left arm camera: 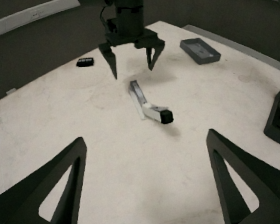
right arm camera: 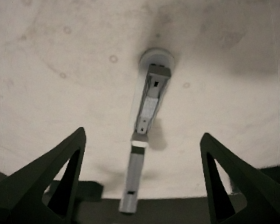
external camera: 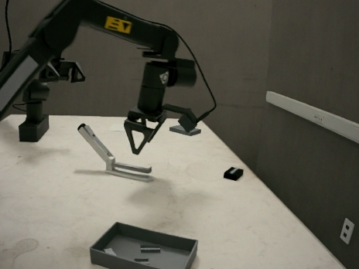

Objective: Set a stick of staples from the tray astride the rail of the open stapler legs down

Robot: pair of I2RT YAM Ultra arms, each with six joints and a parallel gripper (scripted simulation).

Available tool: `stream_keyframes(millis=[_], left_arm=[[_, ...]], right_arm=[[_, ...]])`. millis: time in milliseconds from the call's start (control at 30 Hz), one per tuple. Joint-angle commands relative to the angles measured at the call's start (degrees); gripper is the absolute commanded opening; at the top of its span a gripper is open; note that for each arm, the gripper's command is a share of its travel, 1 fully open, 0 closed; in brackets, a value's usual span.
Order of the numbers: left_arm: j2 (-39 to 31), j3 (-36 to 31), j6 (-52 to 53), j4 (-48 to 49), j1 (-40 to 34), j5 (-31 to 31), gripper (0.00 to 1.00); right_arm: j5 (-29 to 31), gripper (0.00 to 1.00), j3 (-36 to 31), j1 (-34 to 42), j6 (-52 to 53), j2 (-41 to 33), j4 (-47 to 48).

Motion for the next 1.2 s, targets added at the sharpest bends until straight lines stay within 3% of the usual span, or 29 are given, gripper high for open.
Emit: stream_keyframes(millis=[0, 167, 233, 667, 800, 1167], left_arm=[[-1.01, 0.03, -0.06, -1.43, 0.31, 0.01, 1.00], [-1.01, 0.03, -0.06, -1.43, 0.31, 0.01, 1.00], [-1.01, 0.03, -0.06, -1.43, 0.31, 0.01, 1.00], [-1.01, 0.03, -0.06, -1.43, 0.31, 0.01, 1.00], [-1.01, 0.03, -0.06, -1.43, 0.31, 0.01, 1.00], [-1.01, 0.03, -0.06, -1.43, 0.31, 0.01, 1.00]], right_arm=[[4.07, 1.00, -6.31, 1.99, -5.82, -6.59, 7.62], [6.77, 1.00, -17.39, 3.45, -11.01, -14.25, 16.67], [6.77, 1.00, -17.39, 3.45, -11.01, -14.25, 16.67], [11.17, 1.00, -43.20, 5.80, -27.61, -31.74, 41.78], [11.33, 1.00, -46.43, 5.95, -30.16, -33.84, 45.25], [8.82, 1.00, -64.33, 5.32, -44.48, -44.51, 64.53]])
